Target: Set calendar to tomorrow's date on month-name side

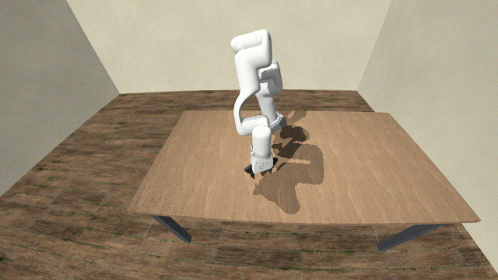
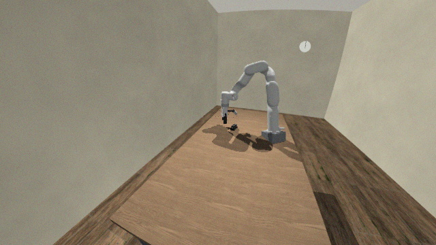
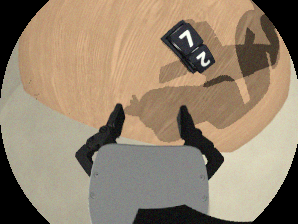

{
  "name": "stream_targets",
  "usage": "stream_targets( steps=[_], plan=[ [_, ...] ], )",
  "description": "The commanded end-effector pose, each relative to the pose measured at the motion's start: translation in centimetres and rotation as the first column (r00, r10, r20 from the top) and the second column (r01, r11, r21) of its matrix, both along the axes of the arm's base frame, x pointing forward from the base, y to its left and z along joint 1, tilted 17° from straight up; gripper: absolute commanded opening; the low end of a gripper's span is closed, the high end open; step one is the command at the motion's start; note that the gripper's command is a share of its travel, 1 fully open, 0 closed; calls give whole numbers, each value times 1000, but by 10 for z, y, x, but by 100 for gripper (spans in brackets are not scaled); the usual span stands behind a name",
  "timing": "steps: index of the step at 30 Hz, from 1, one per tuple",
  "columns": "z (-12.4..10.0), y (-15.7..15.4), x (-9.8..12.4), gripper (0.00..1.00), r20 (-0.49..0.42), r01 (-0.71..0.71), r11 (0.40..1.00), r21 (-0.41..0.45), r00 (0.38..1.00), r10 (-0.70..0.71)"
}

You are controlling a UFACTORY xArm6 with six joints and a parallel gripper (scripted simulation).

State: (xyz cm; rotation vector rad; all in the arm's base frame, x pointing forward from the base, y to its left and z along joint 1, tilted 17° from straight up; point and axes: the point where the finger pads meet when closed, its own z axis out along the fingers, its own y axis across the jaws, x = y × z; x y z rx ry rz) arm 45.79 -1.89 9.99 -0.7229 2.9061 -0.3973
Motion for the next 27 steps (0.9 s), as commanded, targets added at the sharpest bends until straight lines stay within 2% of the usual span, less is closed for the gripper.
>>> stream_targets(
  steps=[1,3,6,9,15,17,23,27],
  plan=[
    [2,-4,0,100,31,114,993,22,993,-114],
    [2,-5,-1,100,39,153,988,31,987,-154],
    [6,-27,-8,100,39,153,988,31,987,-154],
    [6,-28,-8,100,41,162,986,33,986,-164],
    [8,-38,-12,100,73,333,940,77,938,-338],
    [10,-52,-17,100,73,333,940,77,938,-338],
    [11,-55,-18,100,74,341,937,79,935,-347],
    [11,-58,-19,100,91,451,886,112,883,-461]
  ],
)
